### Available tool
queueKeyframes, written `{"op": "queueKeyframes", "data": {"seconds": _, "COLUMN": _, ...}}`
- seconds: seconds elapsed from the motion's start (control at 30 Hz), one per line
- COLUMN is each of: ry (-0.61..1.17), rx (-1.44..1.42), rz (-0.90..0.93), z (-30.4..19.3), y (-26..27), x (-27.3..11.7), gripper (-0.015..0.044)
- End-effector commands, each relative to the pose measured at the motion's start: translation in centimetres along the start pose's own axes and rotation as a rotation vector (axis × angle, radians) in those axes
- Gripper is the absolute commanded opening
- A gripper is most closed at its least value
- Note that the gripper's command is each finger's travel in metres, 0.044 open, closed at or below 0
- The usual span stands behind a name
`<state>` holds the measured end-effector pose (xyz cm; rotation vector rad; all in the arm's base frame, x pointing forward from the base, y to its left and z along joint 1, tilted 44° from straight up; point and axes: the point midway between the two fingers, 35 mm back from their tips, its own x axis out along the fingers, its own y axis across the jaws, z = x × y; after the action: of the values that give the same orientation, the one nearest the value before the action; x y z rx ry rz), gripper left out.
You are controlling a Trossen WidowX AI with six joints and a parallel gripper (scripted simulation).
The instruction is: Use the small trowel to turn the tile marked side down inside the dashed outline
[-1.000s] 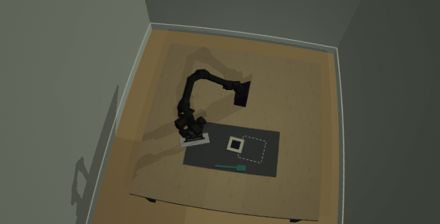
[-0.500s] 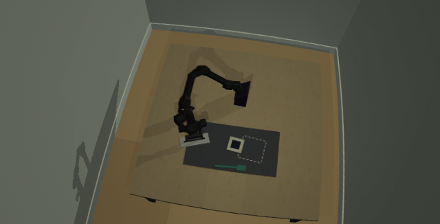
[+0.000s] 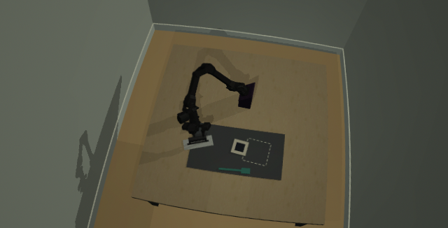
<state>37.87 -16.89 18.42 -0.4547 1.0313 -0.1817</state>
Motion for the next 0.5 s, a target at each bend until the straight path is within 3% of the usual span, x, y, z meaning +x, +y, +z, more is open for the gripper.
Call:
{"op": "queueKeyframes", "data": {"seconds": 0.0, "ry": -0.031, "rx": 0.117, "rz": 0.009, "z": -0.4, "y": -0.1, "x": 0.0, "gripper": 0.0300}}
{"op": "queueKeyframes", "data": {"seconds": 0.47, "ry": -0.154, "rx": 0.570, "rz": 0.072, "z": -1.7, "y": -0.3, "x": 0.0, "gripper": 0.0300}}
